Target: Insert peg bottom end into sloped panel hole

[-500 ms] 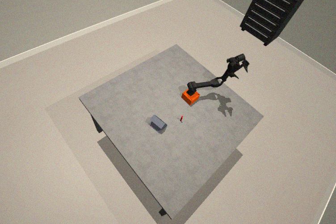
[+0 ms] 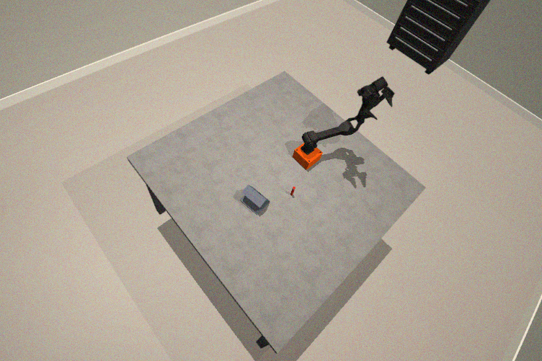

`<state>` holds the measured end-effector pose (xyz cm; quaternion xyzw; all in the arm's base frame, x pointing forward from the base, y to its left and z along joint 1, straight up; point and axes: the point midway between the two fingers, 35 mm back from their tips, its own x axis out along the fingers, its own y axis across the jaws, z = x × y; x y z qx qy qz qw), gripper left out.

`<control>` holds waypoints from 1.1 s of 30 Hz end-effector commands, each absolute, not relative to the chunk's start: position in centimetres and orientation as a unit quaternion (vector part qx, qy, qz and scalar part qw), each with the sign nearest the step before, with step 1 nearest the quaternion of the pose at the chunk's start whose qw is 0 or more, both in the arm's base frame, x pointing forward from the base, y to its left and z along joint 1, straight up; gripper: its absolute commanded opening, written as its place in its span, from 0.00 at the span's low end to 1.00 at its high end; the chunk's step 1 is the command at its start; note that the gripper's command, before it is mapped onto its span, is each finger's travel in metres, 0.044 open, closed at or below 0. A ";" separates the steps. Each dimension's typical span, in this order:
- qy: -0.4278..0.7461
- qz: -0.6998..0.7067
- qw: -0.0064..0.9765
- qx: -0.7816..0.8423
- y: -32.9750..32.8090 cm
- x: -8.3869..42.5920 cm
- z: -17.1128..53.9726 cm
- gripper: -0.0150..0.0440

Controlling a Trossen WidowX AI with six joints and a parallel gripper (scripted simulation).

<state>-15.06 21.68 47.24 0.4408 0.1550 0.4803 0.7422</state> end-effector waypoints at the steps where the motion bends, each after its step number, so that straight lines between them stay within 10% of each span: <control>1: 0.150 0.475 0.739 0.453 20.4 -13.2 48.5 1.00; 33: 0.122 0.390 0.766 0.496 12.0 3.8 52.2 1.00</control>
